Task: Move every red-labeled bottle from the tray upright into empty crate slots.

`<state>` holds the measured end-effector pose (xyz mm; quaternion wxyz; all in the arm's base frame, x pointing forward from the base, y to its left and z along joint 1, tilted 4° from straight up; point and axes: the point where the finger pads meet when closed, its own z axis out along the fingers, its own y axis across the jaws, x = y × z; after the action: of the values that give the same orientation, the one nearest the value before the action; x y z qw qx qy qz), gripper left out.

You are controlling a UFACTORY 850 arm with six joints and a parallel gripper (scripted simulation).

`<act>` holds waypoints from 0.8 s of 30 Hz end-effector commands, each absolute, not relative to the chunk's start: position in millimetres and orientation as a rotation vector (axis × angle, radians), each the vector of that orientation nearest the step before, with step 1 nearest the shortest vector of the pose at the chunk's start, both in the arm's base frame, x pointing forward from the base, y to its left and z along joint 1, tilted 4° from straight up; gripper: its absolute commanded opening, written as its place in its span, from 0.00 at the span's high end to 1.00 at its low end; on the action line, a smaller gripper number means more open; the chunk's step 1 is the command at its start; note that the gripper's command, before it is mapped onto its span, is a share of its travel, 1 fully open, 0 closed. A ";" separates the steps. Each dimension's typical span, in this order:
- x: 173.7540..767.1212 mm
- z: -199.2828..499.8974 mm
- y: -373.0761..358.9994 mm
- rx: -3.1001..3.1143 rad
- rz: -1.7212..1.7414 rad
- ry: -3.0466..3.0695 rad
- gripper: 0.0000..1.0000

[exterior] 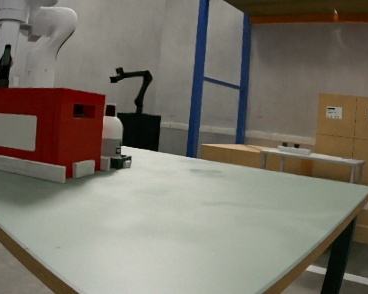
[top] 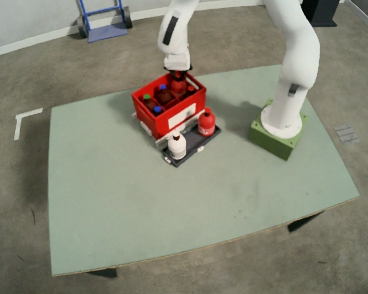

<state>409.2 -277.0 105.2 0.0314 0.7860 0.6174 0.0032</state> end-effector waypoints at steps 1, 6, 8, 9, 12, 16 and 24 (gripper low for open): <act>409.8 105.8 -277.4 2.420 0.011 1.901 1.00; 409.8 105.5 -277.4 2.420 0.011 1.901 1.00; 409.8 105.3 -277.4 2.420 0.011 1.901 1.00; 409.8 105.2 -277.4 2.420 0.011 1.901 1.00; 409.8 104.8 -277.4 2.420 0.011 1.901 1.00; 409.9 104.1 -277.5 2.420 0.011 1.901 1.00; 410.0 101.4 -277.6 2.420 0.011 1.901 1.00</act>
<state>409.3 -277.1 102.1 0.0314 0.7860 0.6174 0.0032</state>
